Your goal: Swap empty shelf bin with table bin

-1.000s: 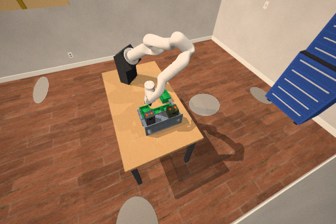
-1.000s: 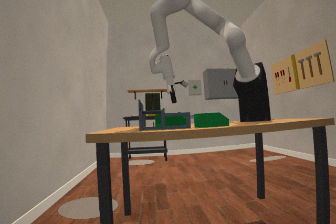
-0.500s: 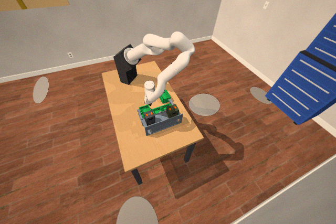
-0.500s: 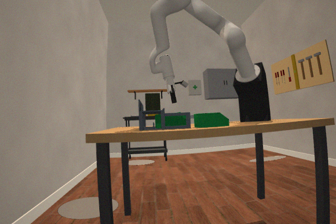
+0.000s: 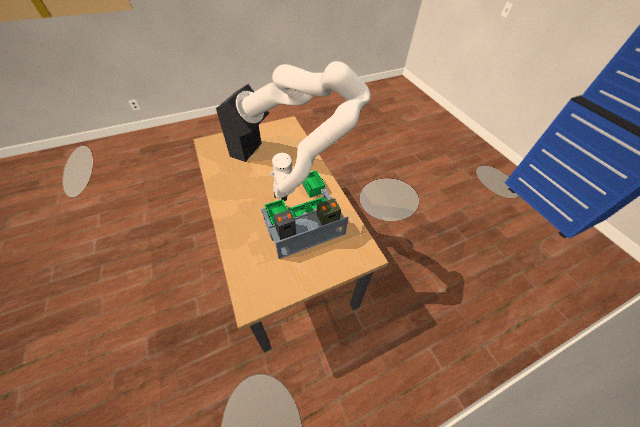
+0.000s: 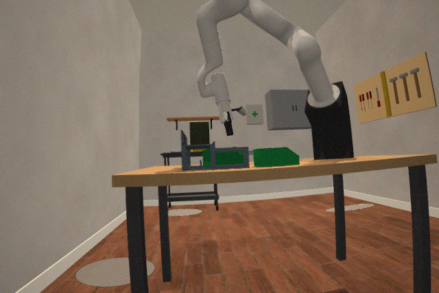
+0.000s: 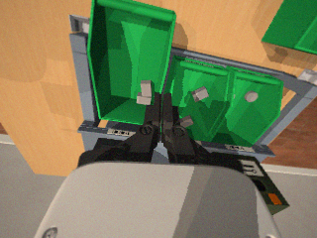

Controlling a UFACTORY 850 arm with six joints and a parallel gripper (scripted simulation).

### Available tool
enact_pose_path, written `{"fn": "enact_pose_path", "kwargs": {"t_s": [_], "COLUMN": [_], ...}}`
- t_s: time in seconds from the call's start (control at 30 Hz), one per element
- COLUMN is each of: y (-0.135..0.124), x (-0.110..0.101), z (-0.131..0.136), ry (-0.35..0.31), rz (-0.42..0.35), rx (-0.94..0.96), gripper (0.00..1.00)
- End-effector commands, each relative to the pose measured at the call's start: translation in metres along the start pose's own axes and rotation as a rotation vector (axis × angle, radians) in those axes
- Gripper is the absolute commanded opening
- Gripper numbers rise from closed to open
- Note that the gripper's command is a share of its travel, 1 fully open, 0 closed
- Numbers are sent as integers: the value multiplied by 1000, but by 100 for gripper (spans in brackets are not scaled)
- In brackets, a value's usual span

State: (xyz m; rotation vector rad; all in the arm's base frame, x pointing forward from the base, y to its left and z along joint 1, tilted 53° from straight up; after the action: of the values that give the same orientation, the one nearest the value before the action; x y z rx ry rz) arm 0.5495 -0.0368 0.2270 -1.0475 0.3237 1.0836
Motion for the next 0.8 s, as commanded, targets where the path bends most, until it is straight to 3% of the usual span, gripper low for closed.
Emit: {"fn": "enact_pose_path", "kwargs": {"t_s": [0.0,0.27,0.37,0.77], "y": [11,44,49,98], "x": [4,17,18,30], "z": [-3,-12,-14,-29], "ry": [-8,-5,-1,87], "rz": [-20,-67,-73,-114], "rx": [-136,-548,-605,-1214], "gripper": [0,0,0,0]}}
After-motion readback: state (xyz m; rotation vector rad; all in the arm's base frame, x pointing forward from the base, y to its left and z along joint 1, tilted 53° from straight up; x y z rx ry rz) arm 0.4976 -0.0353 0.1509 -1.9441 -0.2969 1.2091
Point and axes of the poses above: the point where the finger pads meet when closed, its own x axis out along the fingers, its own z axis across the jaws, y = z × x, the point moved 1 cm from there along -x, back along the fingers, and after that the axes turned 3 degrees about x, right-handed, at the moved point
